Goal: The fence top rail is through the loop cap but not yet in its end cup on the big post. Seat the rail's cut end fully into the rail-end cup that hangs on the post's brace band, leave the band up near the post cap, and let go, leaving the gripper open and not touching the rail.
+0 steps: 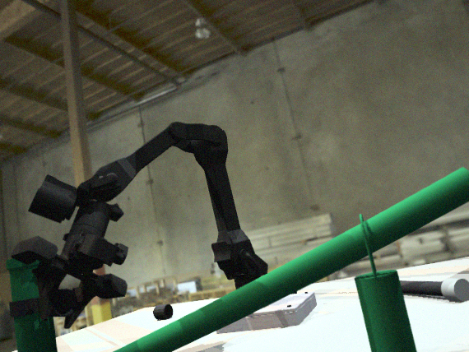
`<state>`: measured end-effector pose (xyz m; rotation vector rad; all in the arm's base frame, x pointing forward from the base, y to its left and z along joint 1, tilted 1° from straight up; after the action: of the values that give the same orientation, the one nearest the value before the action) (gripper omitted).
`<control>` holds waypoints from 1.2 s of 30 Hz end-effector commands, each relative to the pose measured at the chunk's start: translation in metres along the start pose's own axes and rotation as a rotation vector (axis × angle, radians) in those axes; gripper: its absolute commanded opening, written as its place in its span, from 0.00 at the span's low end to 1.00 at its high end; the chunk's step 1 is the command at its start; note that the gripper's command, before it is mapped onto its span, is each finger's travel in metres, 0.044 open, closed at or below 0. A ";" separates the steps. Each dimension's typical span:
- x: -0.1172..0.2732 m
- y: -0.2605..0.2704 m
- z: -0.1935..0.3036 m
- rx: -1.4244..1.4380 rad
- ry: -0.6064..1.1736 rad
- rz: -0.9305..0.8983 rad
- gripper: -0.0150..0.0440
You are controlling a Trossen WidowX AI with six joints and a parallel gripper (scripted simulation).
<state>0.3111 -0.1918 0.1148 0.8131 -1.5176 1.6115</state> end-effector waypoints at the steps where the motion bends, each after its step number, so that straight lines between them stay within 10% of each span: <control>1: 0.003 0.004 0.000 0.038 -0.018 0.000 0.25; 36: 0.009 0.016 0.001 0.163 -0.089 0.011 0.25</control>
<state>0.2930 -0.1917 0.1145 0.9836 -1.4672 1.7525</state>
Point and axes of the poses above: the point midway between the two fingers, 35 mm back from their tips, its own x axis back along the fingers, its own y axis across the jaws, z = x × y, the point moved 2 cm from there along x, back along the fingers, and after that the axes turned 10 degrees about x, right-handed, at the moved point
